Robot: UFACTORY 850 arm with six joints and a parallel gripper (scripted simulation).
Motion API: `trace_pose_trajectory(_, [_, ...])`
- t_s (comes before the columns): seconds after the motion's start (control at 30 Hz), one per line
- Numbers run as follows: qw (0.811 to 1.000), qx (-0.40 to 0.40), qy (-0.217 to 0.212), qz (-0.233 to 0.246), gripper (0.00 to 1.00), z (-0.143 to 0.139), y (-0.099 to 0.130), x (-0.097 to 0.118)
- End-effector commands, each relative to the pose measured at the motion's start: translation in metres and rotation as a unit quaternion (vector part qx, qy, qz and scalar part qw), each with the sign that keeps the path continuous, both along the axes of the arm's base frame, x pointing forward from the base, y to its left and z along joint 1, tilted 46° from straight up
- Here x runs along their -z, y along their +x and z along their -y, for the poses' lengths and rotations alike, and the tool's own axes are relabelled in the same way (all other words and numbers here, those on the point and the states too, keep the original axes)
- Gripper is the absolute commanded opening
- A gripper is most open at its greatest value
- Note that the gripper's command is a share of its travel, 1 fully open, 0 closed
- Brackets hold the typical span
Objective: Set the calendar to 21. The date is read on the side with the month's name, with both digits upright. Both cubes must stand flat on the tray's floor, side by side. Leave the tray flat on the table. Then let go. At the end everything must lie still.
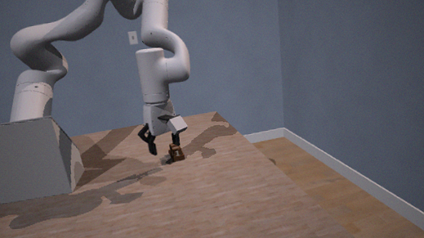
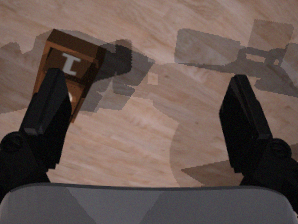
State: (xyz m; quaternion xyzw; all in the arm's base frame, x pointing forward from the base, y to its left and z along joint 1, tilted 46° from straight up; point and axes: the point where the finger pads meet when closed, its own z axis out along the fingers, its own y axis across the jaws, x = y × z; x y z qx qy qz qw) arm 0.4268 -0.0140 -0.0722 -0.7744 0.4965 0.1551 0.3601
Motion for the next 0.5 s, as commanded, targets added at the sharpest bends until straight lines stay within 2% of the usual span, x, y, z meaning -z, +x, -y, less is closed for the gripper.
trace_pose_trajectory(0.0, [1.000, 0.000, 0.000, 0.001, 1.00, 0.0006, 0.0006, -0.0003])
trace_pose_trajectory(0.3, [1.000, 0.000, 0.000, 0.001, 1.00, 0.0013, 0.0005, -0.0009])
trace_pose_trajectory(0.47, [1.000, 0.000, 0.000, 0.001, 1.00, 0.0097, -0.0009, -0.0091])
